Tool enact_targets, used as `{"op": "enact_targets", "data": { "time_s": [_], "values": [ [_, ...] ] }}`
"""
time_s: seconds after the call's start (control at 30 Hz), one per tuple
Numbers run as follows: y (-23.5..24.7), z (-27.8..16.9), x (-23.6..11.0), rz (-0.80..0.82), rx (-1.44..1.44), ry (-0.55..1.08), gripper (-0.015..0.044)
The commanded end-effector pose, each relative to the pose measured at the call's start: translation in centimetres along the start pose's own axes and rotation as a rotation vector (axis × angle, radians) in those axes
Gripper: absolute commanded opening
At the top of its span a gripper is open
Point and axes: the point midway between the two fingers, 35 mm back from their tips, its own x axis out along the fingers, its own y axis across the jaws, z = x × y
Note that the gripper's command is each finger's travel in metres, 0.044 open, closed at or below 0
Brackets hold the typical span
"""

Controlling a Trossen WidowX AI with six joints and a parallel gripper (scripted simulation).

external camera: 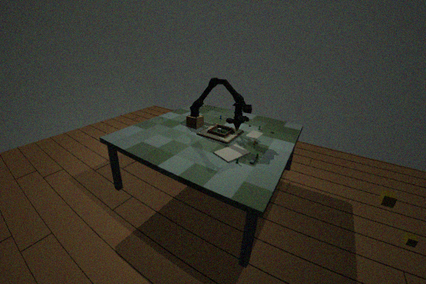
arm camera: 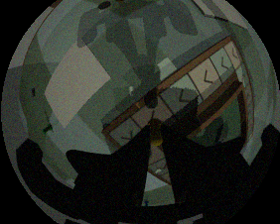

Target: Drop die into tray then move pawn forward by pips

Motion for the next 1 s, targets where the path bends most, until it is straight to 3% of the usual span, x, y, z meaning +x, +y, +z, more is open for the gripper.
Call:
{"op": "enact_targets", "data": {
  "time_s": [0.0, 0.6, 0.97],
  "values": [
    [-0.1, -0.2, 0.5, -0.005, 0.004, 0.007, 0.0000],
    [-0.2, -0.2, 2.2, -0.005, 0.004, 0.007, 0.0000],
    [0.1, 0.1, 0.4, 0.002, 0.000, -0.002, 0.0289]
  ]
}}
